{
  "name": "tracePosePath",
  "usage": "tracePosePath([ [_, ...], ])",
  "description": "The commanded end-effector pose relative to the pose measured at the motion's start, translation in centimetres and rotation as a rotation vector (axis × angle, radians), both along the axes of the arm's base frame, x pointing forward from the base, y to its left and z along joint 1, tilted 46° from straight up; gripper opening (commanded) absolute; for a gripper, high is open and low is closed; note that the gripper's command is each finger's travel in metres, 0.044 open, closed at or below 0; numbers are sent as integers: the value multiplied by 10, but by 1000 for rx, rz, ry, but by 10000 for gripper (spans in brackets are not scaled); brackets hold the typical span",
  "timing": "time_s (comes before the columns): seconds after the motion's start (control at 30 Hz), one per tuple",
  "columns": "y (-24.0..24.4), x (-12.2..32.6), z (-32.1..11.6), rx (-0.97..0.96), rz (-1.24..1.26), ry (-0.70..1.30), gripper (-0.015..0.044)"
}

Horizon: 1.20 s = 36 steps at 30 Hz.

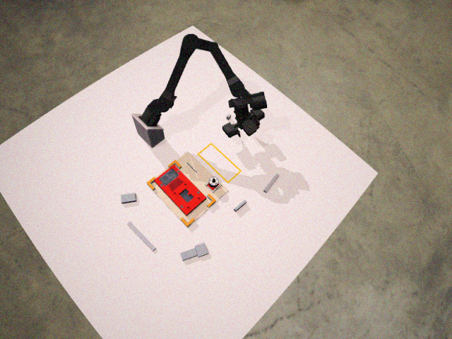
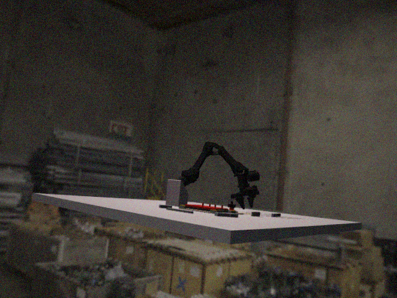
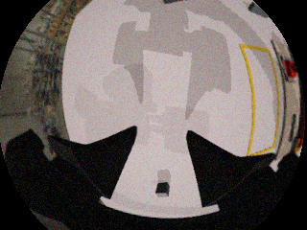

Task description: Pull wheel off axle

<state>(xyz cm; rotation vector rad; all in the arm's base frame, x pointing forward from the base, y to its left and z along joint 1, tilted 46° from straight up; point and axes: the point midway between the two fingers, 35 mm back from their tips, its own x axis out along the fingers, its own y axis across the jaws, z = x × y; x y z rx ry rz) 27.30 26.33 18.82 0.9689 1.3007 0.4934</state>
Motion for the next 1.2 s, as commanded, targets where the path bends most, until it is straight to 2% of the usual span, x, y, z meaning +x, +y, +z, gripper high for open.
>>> tracePosePath([
  [0.0,-30,29,-24,-58,-88,114,300],
  [0.2,-79,59,-57,-113,-218,292,300],
  [0.4,-135,80,-88,-116,-375,549,300],
  [0.83,-258,87,-140,40,-697,1117,300],
  [1.17,-257,89,-135,54,-712,1146,300],
])
